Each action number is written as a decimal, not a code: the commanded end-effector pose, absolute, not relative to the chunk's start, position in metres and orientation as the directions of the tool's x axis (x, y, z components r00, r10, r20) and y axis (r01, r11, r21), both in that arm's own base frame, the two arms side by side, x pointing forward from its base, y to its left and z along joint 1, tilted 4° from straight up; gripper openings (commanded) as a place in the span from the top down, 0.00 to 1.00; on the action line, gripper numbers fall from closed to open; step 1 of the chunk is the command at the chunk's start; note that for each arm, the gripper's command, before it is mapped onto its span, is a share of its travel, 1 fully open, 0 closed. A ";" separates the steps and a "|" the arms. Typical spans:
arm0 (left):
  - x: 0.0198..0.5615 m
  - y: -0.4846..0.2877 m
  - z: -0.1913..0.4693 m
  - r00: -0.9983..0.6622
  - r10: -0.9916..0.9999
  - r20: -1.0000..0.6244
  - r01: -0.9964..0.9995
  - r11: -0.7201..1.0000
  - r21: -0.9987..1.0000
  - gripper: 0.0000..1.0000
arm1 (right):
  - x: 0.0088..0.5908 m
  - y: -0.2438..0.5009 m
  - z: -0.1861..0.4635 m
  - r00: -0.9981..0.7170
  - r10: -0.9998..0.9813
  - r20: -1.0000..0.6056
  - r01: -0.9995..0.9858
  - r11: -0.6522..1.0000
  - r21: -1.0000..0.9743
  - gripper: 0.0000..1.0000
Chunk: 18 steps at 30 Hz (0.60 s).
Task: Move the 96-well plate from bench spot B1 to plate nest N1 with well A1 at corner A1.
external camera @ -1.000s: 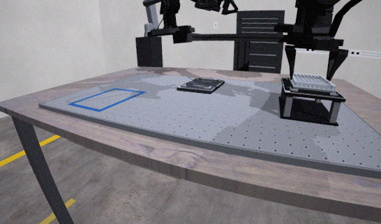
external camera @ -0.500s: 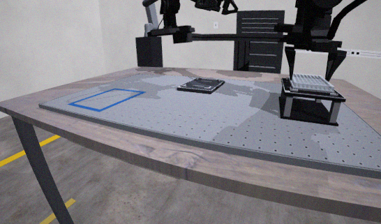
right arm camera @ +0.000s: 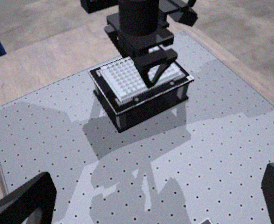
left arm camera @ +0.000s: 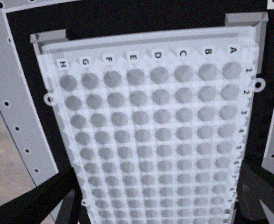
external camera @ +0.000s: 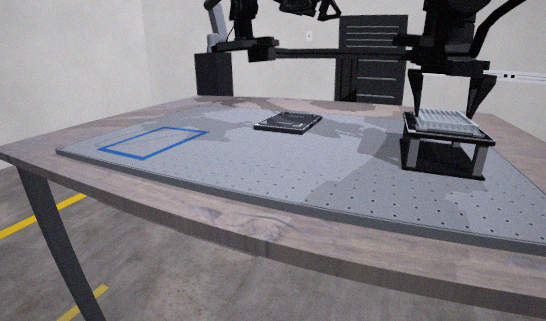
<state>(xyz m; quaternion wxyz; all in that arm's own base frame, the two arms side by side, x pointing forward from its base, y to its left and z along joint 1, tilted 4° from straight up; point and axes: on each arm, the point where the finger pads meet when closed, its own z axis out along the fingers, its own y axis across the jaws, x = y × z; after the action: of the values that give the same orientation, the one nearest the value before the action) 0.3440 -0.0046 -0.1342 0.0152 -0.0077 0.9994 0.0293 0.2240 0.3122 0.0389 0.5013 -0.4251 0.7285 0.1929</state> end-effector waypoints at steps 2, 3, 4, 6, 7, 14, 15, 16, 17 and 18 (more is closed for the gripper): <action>0.338 -0.002 -0.150 -1.000 -0.016 -0.015 -0.016 0.998 0.060 0.21 | 0.225 0.316 0.053 -0.109 -0.390 -0.914 -0.811 0.567 -0.146 0.00; 0.338 -0.002 -0.150 -1.000 -0.016 -0.015 -0.016 0.998 0.060 0.21 | 0.225 0.316 0.053 -0.109 -0.390 -0.914 -0.811 0.567 -0.146 0.00; 0.338 -0.002 -0.150 -1.000 -0.016 -0.015 -0.016 0.998 0.060 0.21 | 0.225 0.316 0.053 -0.109 -0.390 -0.914 -0.811 0.567 -0.146 0.00; 0.346 -0.003 -0.142 -0.999 -0.016 -0.036 -0.018 0.998 0.058 0.21 | 0.225 0.316 0.053 -0.109 -0.390 -0.914 -0.811 0.567 -0.146 0.00; 0.352 -0.005 -0.137 -0.999 -0.015 -0.046 -0.017 0.998 0.058 0.21 | 0.225 0.316 0.053 -0.109 -0.390 -0.914 -0.811 0.567 -0.146 0.00; 0.350 -0.005 -0.129 -0.999 -0.017 -0.033 -0.018 0.998 0.058 0.10 | 0.225 0.316 0.053 -0.109 -0.390 -0.914 -0.811 0.567 -0.146 0.00; 0.350 -0.005 -0.129 -0.999 -0.017 -0.033 -0.018 0.998 0.058 0.00 | 0.225 0.316 0.053 -0.109 -0.390 -0.914 -0.811 0.567 -0.146 0.00; 0.350 -0.005 -0.129 -0.999 -0.017 -0.033 -0.018 0.998 0.058 0.00 | 0.225 0.316 0.053 -0.109 -0.390 -0.914 -0.811 0.567 -0.146 0.00; 0.344 -0.005 -0.130 -1.000 -0.014 -0.022 -0.015 0.998 0.059 0.00 | 0.225 0.316 0.053 -0.109 -0.390 -0.914 -0.811 0.567 -0.146 0.00; 0.343 -0.005 -0.127 -1.000 -0.010 -0.023 -0.012 0.998 0.059 0.00 | 0.225 0.316 0.053 -0.109 -0.390 -0.914 -0.811 0.567 -0.146 0.00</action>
<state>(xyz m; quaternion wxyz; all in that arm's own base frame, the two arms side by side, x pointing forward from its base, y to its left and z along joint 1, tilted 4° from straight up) 0.3420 -0.0046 -0.1343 0.0086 -0.0074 0.9995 0.0296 0.2240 0.3122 0.0389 0.5013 -0.4251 0.7285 0.1929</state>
